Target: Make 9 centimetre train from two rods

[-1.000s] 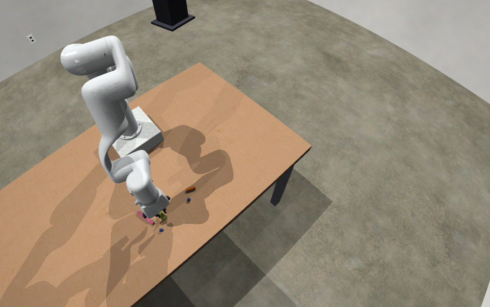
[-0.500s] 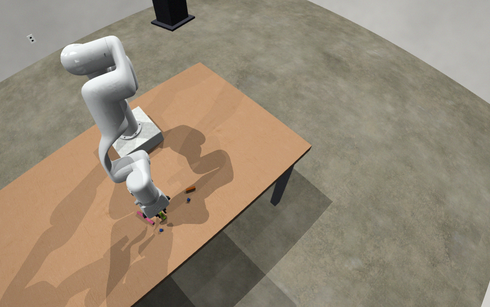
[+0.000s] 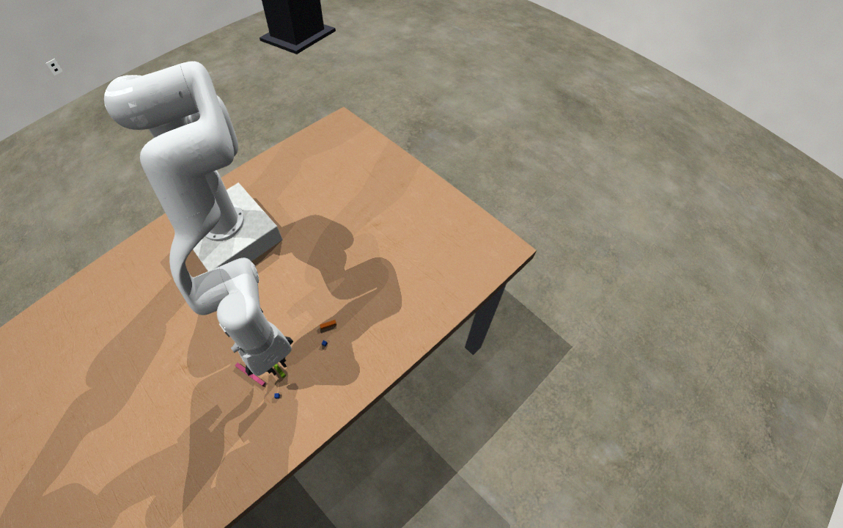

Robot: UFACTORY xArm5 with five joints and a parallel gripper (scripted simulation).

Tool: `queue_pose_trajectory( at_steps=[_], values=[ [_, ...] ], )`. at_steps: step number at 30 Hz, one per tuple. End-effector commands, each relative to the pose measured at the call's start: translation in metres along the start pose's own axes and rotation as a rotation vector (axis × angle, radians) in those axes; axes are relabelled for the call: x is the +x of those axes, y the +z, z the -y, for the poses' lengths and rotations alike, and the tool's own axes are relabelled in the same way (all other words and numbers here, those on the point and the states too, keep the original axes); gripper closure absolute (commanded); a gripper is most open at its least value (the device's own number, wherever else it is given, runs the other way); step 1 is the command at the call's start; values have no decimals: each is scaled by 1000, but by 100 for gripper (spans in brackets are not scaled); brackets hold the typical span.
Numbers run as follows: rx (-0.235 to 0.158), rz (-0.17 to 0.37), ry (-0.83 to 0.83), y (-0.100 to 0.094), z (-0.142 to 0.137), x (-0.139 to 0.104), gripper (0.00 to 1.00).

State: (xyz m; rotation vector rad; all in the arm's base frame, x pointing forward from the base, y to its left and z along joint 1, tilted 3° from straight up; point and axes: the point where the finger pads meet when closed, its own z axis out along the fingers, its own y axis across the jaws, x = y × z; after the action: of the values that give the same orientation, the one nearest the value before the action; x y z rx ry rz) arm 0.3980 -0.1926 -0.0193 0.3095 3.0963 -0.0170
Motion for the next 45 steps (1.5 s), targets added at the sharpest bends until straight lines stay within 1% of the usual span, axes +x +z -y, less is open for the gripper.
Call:
queue_pose_trajectory(
  at_steps=[1, 14, 28, 45],
  values=[
    [1, 3, 0, -1, 0, -1, 76],
    [1, 3, 0, 0, 0, -1, 76],
    [1, 3, 0, 10, -2, -2, 76],
    [1, 4, 0, 13, -2, -2, 76]
  ],
)
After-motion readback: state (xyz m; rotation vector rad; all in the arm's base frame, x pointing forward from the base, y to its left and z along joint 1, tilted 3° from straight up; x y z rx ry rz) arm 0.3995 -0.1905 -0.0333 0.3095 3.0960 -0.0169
